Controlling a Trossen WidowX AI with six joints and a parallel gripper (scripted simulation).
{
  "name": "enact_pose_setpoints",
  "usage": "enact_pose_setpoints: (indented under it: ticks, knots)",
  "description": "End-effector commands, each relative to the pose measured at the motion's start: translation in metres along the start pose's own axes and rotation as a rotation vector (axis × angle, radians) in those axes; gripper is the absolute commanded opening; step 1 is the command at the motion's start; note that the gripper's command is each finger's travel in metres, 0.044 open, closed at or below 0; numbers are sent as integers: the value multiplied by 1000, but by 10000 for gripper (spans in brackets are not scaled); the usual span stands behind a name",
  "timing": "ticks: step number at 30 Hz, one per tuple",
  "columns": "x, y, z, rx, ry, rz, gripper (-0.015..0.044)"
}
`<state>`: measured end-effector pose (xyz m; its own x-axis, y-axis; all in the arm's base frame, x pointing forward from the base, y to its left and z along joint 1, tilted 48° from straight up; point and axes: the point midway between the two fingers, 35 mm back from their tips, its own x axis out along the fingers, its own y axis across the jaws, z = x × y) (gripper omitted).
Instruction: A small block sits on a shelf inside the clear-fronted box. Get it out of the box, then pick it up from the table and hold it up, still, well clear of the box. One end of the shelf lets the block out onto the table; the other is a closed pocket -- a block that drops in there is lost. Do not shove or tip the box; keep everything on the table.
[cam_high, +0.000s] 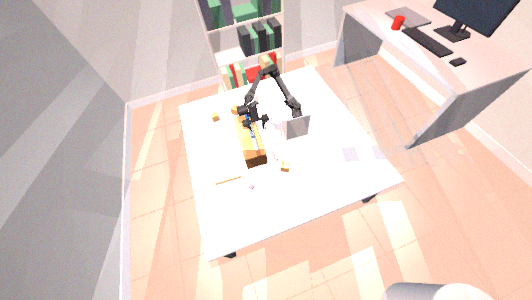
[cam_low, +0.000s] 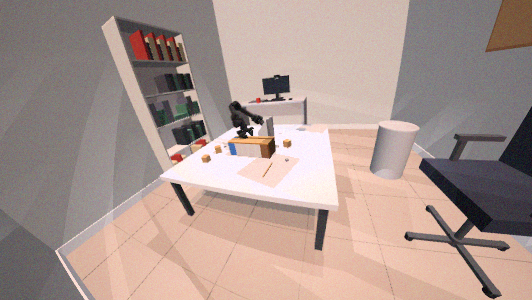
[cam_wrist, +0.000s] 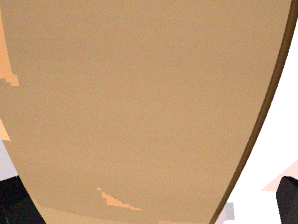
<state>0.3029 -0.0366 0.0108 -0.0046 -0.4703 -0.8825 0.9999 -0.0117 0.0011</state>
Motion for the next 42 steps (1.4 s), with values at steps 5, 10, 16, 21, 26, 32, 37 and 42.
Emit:
enact_pose_setpoints:
  ticks: [5, 10, 16, 21, 26, 32, 37, 42]
  knots:
    - [7, -1, -19, -2, 2, 0, 400]
    - [11, -1, -29, -2, 2, 0, 400]
    - [15, -1, -41, -2, 3, 0, 400]
    - [18, -1, -51, -2, 3, 0, 400]
    - [22, -1, -61, -2, 3, 0, 400]
    - [17, 0, -47, -2, 3, 0, 400]
    - [17, 0, -46, -2, 3, 0, 400]
    - [18, 0, -50, -2, 3, 0, 400]
